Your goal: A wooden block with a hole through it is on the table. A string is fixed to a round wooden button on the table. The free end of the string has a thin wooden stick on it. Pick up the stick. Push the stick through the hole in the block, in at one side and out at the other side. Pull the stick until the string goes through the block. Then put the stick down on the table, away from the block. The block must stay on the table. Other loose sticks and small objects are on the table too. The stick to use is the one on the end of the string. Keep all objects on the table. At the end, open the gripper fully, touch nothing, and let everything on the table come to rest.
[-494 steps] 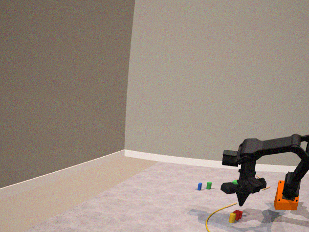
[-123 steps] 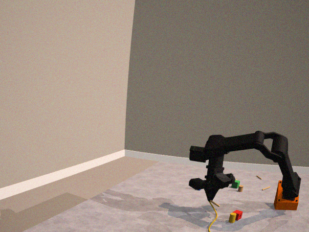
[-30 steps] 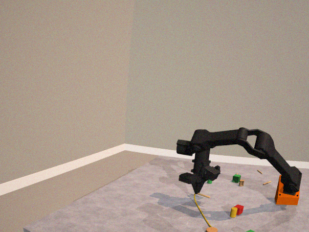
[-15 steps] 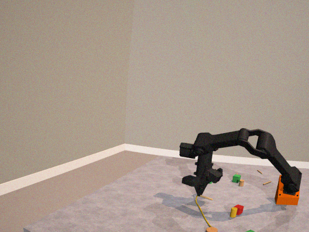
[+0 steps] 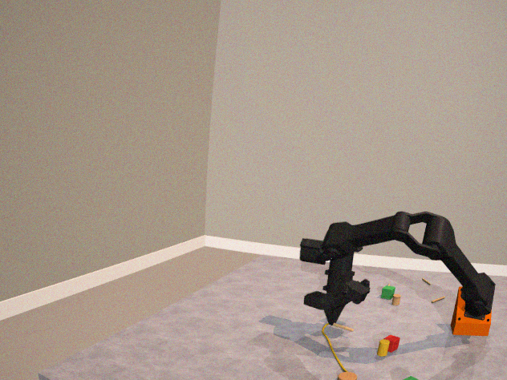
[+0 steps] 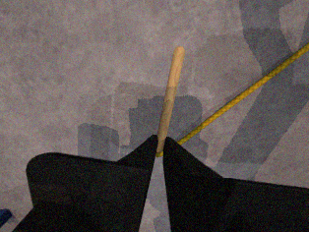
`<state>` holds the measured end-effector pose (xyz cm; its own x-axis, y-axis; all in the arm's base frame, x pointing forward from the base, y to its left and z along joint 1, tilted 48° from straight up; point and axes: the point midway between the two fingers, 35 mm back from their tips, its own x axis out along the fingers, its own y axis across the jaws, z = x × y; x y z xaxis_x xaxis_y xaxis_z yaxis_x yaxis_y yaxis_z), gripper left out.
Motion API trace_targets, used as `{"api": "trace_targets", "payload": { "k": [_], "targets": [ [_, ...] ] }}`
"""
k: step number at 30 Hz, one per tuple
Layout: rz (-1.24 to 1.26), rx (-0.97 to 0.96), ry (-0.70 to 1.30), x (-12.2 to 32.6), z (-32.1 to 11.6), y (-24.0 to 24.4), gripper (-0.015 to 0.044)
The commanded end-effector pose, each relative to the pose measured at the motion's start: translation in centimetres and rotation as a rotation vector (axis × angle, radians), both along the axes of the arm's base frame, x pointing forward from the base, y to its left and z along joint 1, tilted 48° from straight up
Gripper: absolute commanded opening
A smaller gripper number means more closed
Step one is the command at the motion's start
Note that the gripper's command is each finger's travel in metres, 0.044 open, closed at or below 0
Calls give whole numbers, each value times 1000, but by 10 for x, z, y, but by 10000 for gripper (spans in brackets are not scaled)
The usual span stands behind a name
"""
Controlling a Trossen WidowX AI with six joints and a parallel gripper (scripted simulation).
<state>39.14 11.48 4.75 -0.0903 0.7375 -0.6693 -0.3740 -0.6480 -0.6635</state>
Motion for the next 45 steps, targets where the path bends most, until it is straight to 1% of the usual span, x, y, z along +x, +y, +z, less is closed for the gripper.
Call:
{"api": "trace_targets", "payload": {
  "k": [1,12,45],
  "targets": [
    [-3,0,2,-5,-2,1,0],
    [-3,0,2,-12,-8,2,0],
    [-5,-1,3,-49,9,11,0]
  ]
}}
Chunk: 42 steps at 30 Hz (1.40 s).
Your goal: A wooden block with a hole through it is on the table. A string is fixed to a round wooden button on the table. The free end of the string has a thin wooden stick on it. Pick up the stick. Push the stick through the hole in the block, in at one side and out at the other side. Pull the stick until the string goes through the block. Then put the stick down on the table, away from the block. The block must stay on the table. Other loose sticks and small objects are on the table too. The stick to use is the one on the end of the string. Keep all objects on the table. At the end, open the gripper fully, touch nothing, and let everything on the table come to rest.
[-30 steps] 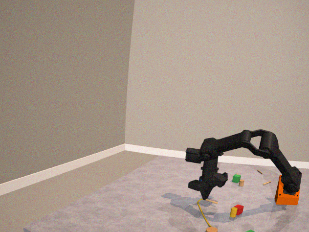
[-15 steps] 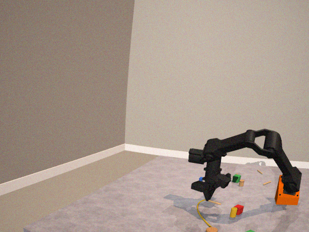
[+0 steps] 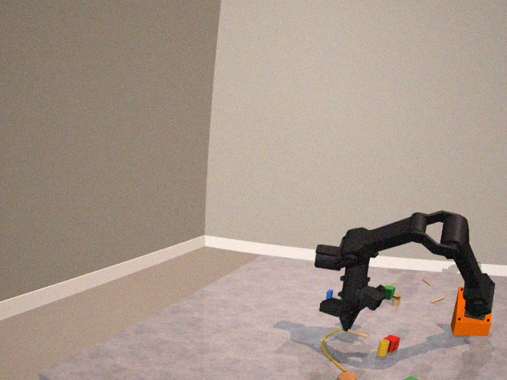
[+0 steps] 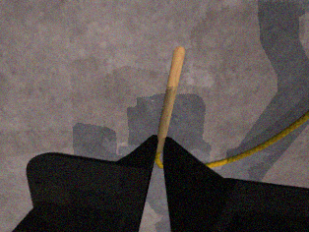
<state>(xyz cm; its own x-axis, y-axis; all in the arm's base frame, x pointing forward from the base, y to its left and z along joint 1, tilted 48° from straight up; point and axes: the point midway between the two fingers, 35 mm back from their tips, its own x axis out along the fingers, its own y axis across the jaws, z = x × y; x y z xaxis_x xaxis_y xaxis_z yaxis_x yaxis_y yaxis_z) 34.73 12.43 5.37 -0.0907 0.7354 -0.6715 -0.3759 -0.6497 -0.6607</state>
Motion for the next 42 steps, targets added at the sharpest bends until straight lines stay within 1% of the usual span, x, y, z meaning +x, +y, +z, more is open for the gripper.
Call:
{"api": "trace_targets", "payload": {
  "k": [1,35,42],
  "targets": [
    [-4,2,1,-6,3,1,0],
    [-6,2,0,-48,15,9,0],
    [-7,1,-1,-50,16,9,0]
  ]
}}
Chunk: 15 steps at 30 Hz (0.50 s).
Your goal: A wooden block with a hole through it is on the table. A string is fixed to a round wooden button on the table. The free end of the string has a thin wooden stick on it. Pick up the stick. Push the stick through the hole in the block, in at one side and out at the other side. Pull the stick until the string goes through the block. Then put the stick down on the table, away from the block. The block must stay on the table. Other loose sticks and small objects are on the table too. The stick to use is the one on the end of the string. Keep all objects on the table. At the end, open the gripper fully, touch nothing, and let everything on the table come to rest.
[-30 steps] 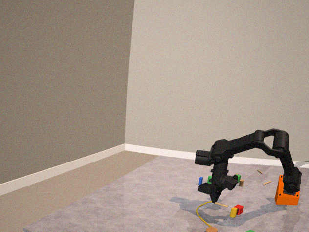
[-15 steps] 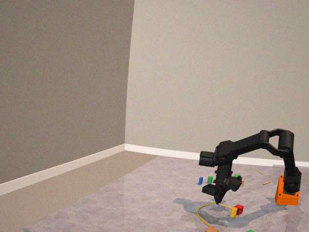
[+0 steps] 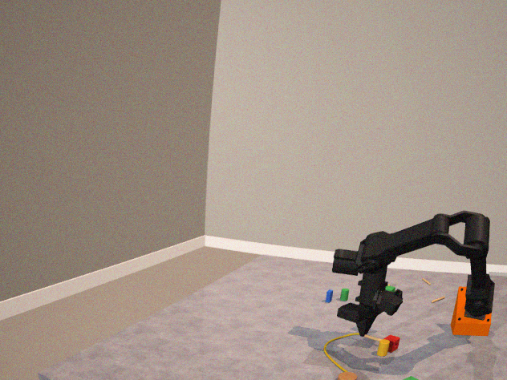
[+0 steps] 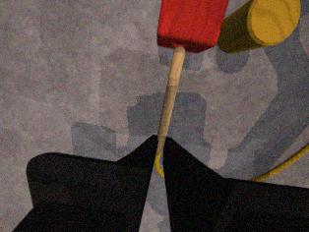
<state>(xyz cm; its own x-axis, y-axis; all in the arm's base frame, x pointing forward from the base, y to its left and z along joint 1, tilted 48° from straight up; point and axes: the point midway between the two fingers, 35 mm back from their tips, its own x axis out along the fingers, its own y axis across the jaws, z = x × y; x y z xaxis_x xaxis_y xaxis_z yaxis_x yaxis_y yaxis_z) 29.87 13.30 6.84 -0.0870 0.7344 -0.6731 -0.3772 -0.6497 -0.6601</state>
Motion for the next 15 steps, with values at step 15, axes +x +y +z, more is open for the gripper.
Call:
{"api": "trace_targets", "payload": {
  "k": [15],
  "targets": [
    [-4,3,1,-18,8,4,0]
  ]
}}
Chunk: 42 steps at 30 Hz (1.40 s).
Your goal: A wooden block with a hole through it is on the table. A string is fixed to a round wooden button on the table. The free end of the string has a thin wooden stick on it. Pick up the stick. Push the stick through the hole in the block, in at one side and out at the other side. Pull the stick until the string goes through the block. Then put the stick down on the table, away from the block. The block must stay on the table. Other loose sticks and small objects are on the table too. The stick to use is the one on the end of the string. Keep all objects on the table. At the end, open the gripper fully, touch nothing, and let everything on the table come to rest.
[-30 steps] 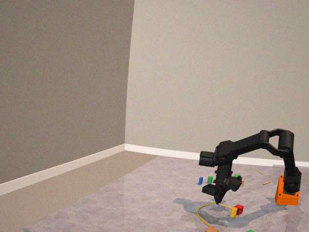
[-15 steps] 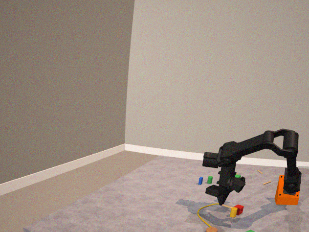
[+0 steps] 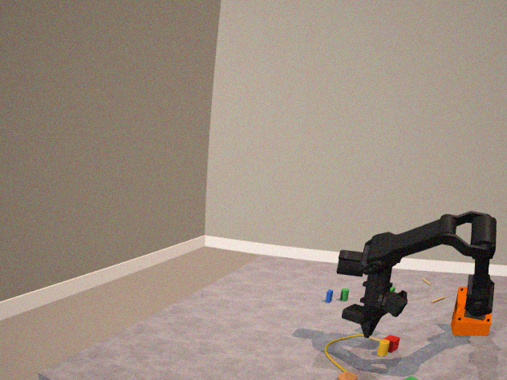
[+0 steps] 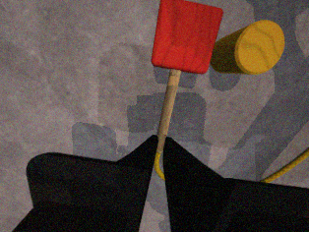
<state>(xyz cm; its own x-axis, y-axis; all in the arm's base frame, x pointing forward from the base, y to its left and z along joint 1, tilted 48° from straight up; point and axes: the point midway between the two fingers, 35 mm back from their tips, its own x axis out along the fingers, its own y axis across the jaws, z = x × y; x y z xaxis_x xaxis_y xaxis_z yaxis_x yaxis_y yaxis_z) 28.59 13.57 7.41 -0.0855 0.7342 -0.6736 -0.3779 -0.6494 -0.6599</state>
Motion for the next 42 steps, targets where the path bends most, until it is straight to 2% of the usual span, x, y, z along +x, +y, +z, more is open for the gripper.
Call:
{"api": "trace_targets", "payload": {
  "k": [1,31,36,39,42],
  "targets": [
    [-3,4,2,-7,3,2,0],
    [-4,3,2,-42,15,9,0],
    [-2,0,0,-39,14,8,122],
    [-2,-1,0,-39,16,6,122],
    [-2,-9,-1,-32,39,-22,122]
  ]
}}
